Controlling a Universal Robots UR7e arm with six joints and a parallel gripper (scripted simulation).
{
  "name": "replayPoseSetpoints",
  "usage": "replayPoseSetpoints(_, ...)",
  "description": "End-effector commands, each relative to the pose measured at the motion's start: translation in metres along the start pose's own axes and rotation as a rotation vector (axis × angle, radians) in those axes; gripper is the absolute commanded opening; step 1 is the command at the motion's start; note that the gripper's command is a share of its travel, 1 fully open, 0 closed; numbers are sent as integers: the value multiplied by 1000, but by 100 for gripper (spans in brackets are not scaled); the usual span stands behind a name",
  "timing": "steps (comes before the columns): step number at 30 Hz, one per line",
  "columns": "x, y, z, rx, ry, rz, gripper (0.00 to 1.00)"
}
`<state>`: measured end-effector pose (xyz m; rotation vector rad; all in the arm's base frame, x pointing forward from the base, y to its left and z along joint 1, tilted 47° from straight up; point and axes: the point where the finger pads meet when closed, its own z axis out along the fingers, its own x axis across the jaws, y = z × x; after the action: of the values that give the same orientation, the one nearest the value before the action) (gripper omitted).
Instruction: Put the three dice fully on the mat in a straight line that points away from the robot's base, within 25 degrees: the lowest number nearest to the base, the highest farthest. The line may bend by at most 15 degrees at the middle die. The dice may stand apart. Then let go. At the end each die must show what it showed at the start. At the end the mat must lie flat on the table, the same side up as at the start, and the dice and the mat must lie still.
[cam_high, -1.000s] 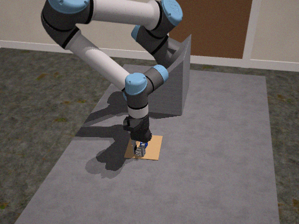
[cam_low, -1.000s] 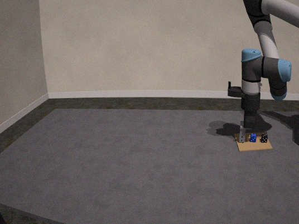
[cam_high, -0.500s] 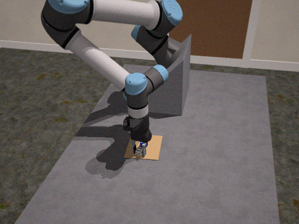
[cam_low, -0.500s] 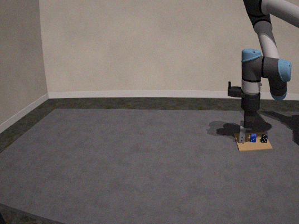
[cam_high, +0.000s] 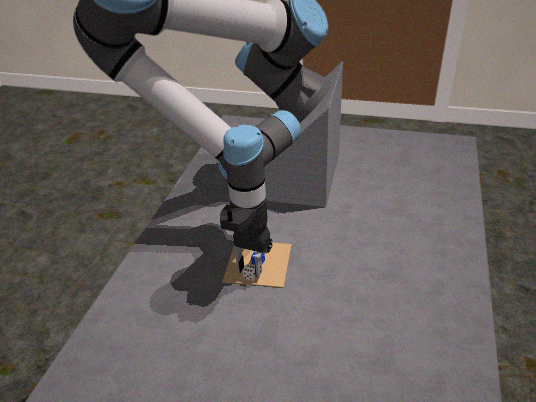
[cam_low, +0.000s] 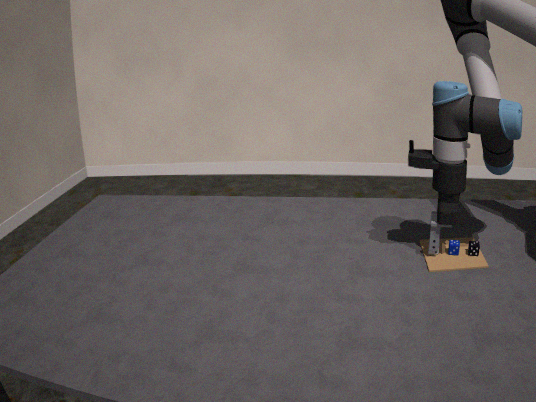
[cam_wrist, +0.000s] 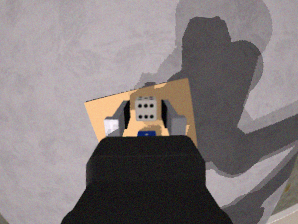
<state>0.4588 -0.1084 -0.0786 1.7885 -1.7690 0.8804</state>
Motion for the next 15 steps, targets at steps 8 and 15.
replayPoseSetpoints(8, 0, 1, -54, 0, 1, 0, 79)
replayPoseSetpoints(15, 0, -1, -71, 2, 1, 2, 79)
